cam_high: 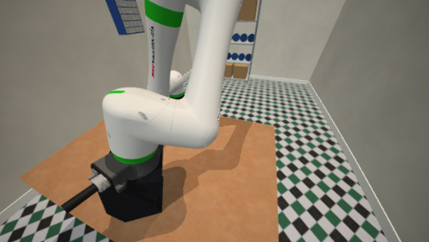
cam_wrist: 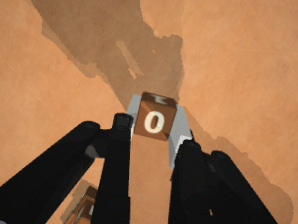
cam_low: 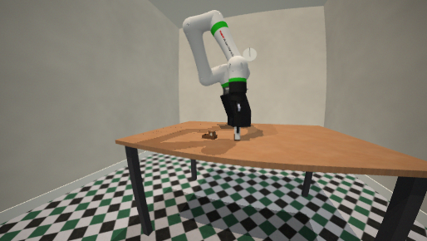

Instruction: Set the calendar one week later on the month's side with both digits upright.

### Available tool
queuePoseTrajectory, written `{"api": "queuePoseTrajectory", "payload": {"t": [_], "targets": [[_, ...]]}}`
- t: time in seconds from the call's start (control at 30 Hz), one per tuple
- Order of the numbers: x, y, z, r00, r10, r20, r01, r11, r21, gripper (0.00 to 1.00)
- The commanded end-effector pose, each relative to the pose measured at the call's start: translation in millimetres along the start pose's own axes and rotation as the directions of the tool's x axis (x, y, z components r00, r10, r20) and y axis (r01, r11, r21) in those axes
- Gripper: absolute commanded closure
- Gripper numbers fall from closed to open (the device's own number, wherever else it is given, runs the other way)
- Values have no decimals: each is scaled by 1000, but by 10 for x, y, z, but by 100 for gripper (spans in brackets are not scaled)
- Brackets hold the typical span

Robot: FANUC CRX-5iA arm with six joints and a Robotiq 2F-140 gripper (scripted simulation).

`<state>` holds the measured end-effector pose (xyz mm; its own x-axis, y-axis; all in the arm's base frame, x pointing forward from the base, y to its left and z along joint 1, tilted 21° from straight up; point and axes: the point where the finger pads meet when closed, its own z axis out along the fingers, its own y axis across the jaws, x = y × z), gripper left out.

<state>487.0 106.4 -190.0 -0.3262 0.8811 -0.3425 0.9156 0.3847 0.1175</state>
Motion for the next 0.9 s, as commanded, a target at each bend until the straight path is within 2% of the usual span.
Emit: {"api": "queuePoseTrajectory", "payload": {"t": [0.0,0.8,0.87], "targets": [[1,1,-1,1000,0,0,0,1000,0,83],[1,1,-1,1000,0,0,0,1000,0,83],[1,1,-1,1000,0,0,0,1000,0,80]]}}
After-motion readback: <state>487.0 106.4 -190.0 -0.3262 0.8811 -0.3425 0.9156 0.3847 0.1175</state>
